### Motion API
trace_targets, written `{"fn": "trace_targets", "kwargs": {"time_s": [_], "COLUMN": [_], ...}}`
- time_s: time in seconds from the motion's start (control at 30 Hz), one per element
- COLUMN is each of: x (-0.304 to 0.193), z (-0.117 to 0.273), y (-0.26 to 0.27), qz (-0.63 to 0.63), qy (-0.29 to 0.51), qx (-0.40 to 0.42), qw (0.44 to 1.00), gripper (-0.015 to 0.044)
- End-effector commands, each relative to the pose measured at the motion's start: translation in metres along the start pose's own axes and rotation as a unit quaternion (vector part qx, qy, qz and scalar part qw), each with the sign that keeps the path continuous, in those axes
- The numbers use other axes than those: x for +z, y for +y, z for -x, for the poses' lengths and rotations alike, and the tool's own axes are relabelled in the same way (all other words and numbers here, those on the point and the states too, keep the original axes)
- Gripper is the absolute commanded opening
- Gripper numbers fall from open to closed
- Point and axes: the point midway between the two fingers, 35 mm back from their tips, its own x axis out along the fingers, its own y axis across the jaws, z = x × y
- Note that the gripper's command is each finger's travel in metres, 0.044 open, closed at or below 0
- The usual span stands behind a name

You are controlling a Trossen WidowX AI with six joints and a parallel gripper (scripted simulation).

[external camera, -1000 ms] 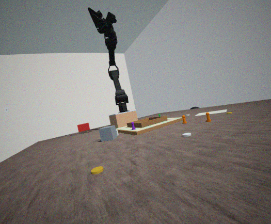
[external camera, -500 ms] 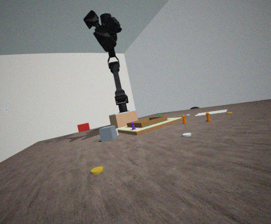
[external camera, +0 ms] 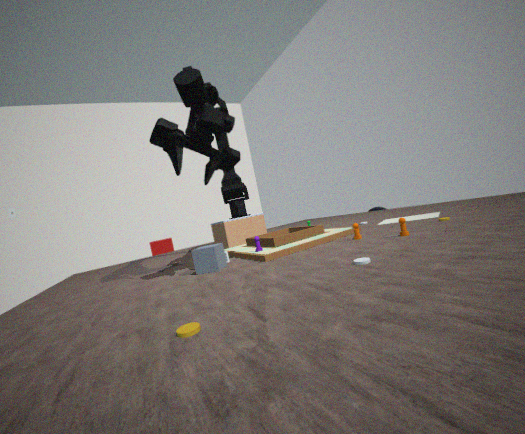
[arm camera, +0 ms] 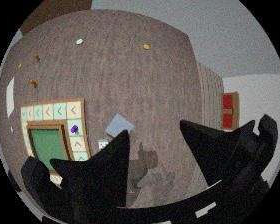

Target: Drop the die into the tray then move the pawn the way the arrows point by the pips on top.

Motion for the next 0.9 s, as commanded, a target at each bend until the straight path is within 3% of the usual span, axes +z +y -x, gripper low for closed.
{"fn": "trace_targets", "kwargs": {"time_s": [0.0, 0.17, 0.87], "x": [-0.042, -0.077, -0.085], "z": [-0.043, -0.062, -0.092], "y": [0.048, 0.094, 0.101], "qz": [-0.065, -0.123, -0.124], "qy": [0.080, 0.152, 0.153], "qx": [0.110, 0.191, 0.191], "qw": [0.989, 0.962, 0.962], "gripper": [0.0275, 0.0275, 0.0275]}}
